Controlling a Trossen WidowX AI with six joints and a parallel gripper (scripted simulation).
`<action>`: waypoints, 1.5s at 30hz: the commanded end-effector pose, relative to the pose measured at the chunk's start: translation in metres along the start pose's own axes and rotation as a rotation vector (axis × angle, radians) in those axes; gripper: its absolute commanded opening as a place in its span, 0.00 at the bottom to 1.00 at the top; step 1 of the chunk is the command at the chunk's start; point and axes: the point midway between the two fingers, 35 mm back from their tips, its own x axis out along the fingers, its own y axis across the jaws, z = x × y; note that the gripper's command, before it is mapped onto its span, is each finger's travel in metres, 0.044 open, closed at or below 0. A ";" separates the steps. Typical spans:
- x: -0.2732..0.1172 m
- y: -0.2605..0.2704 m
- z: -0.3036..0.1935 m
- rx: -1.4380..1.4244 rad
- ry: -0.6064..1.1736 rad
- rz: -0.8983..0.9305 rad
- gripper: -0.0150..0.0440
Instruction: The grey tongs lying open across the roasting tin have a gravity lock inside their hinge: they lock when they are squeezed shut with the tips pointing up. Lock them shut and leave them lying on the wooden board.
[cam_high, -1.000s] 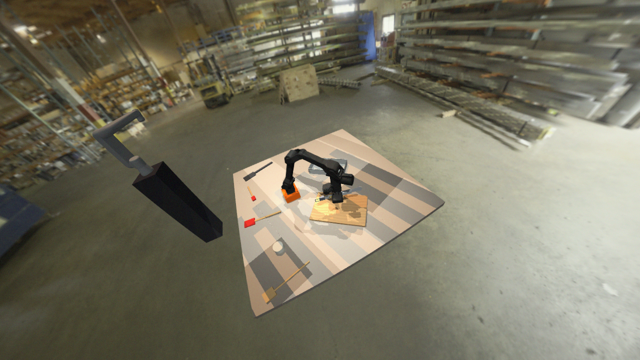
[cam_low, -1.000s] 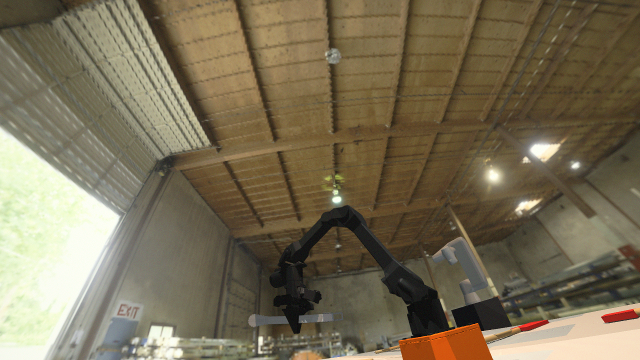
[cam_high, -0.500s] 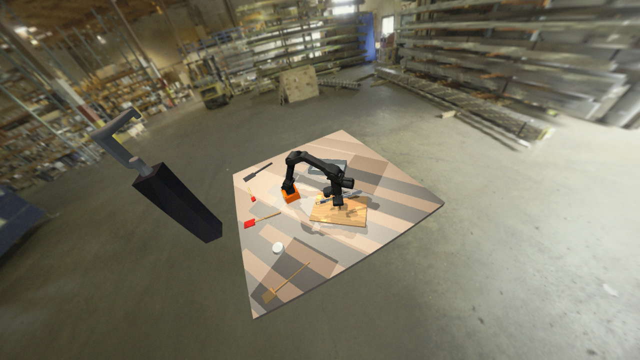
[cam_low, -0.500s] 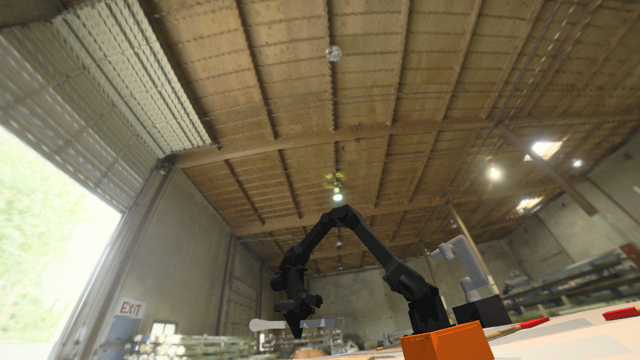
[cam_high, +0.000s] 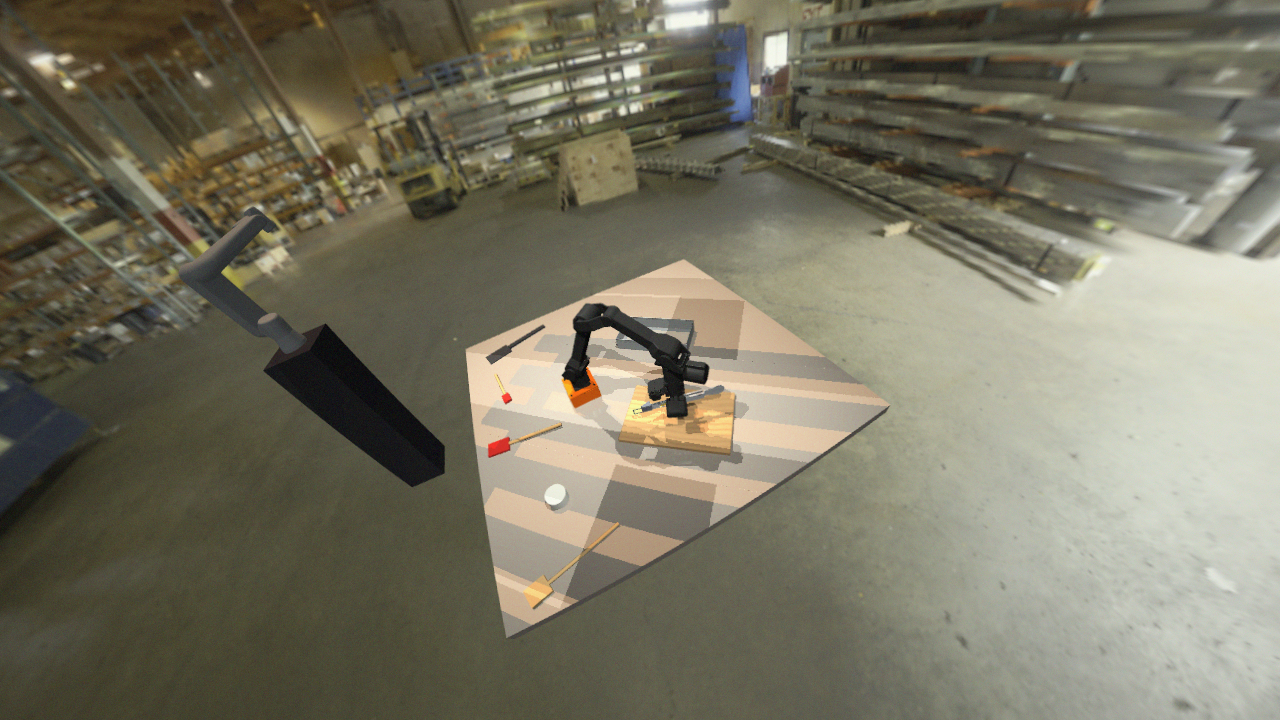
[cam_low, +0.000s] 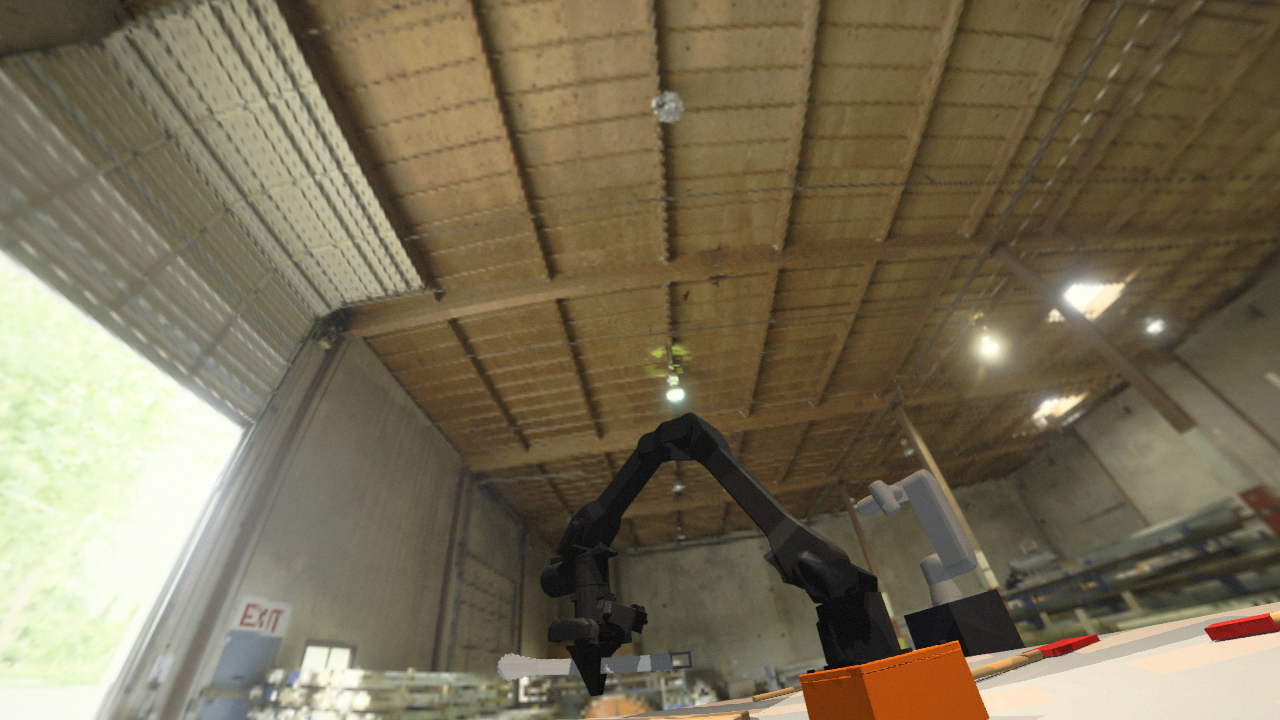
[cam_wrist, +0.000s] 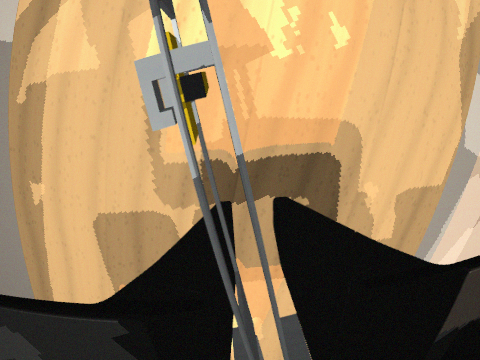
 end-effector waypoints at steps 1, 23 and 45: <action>0.005 0.000 0.000 0.000 0.002 0.004 0.00; 0.016 0.000 0.001 0.002 -0.003 -0.001 0.53; -0.028 -0.014 0.074 0.000 -0.005 0.000 1.00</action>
